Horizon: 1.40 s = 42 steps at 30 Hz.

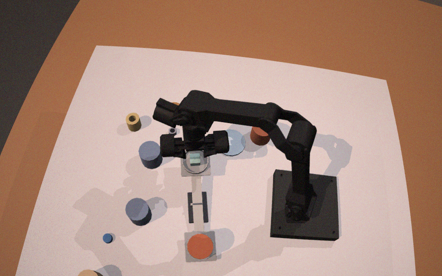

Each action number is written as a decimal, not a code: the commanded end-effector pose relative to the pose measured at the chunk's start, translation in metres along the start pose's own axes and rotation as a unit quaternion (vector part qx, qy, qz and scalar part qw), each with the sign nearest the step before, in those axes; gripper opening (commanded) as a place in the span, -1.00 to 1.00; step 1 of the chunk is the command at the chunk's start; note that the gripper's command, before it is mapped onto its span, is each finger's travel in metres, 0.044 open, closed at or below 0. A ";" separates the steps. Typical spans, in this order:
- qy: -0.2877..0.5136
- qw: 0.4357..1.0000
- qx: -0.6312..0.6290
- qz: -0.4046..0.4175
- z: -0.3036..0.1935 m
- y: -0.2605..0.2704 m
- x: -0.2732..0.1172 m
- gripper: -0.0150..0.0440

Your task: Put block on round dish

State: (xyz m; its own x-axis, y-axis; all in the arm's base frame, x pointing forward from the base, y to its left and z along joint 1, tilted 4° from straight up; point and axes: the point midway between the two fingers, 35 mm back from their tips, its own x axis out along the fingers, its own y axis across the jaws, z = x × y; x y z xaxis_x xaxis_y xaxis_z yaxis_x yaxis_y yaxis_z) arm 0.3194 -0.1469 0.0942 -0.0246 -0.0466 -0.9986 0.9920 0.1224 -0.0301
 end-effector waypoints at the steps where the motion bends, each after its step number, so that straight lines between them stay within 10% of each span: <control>1: 0.003 1.000 0.001 -0.002 0.000 0.000 0.009 0.39; 12: 0.003 1.000 0.002 -0.001 -0.001 0.000 0.025 0.39; 27: 0.003 1.000 0.002 -0.001 0.000 0.001 0.018 -0.49; 42: 0.003 1.000 0.002 -0.001 0.001 0.002 -0.054 -0.49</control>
State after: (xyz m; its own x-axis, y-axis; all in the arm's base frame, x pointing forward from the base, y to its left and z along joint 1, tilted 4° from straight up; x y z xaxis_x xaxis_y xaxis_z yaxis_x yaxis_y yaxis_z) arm 0.3232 -0.1467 0.1272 -0.0407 -0.0387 -0.9984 0.9914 0.1228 -0.0452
